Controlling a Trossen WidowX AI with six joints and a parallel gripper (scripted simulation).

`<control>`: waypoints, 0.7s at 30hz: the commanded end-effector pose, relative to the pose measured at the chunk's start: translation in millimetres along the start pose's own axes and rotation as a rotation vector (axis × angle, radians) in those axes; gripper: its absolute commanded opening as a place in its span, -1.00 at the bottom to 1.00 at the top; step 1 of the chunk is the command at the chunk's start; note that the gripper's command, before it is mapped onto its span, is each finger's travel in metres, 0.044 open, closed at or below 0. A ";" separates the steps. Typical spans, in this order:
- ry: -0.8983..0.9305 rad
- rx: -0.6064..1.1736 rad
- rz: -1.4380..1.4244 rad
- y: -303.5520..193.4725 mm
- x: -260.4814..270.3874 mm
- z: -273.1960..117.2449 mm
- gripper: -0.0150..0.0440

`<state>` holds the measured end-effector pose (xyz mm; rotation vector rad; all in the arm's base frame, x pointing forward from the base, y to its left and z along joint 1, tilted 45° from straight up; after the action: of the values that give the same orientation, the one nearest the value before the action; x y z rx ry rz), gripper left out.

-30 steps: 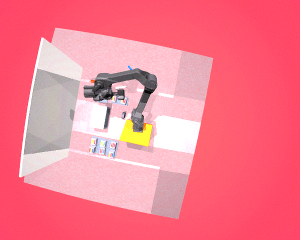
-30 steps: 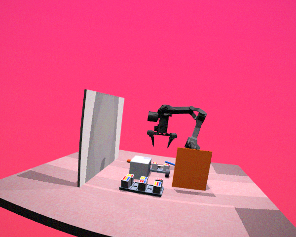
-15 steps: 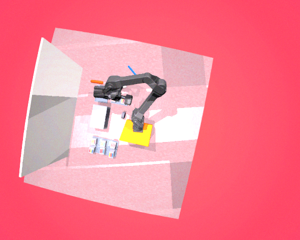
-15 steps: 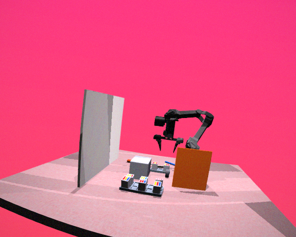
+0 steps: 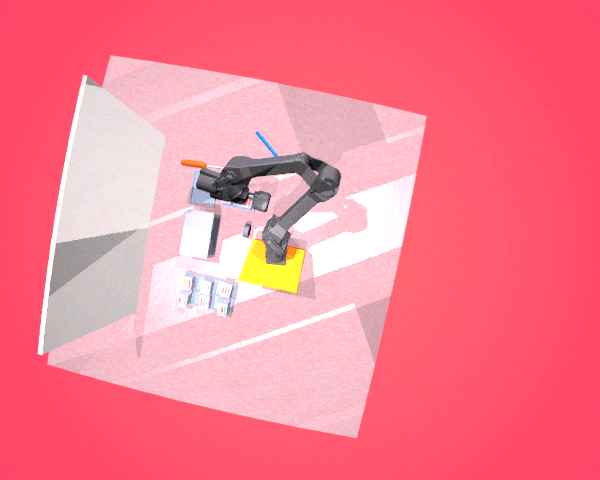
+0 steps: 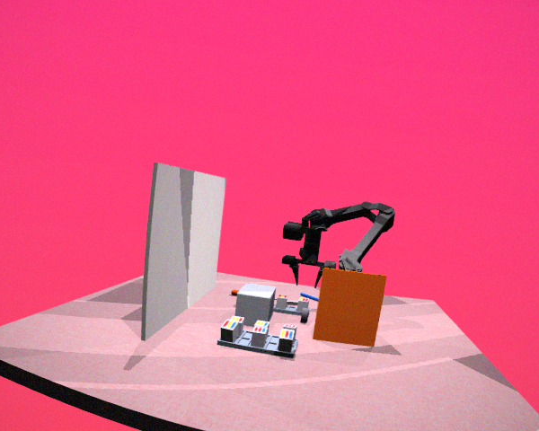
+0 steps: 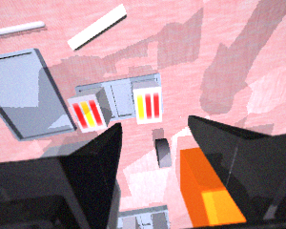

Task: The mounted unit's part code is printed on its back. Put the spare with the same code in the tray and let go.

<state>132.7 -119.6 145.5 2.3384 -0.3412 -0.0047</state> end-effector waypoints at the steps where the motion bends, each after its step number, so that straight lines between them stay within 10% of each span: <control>1: -0.003 -0.005 -0.008 -0.5 -1.7 3.7 0.53; 21: -0.005 0.006 -0.006 -3.4 3.0 35.3 0.53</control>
<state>134.0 -139.1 126.0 2.3358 -0.3482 -0.0012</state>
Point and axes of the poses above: the point midway between the two fingers, 35 mm back from their tips, its own z axis out along the fingers, its own x axis across the jaws, y = z × x, the point moved 3 cm from there along -z, back along the fingers, and after that the axes turned 4 degrees about z, right-handed, at the moved point
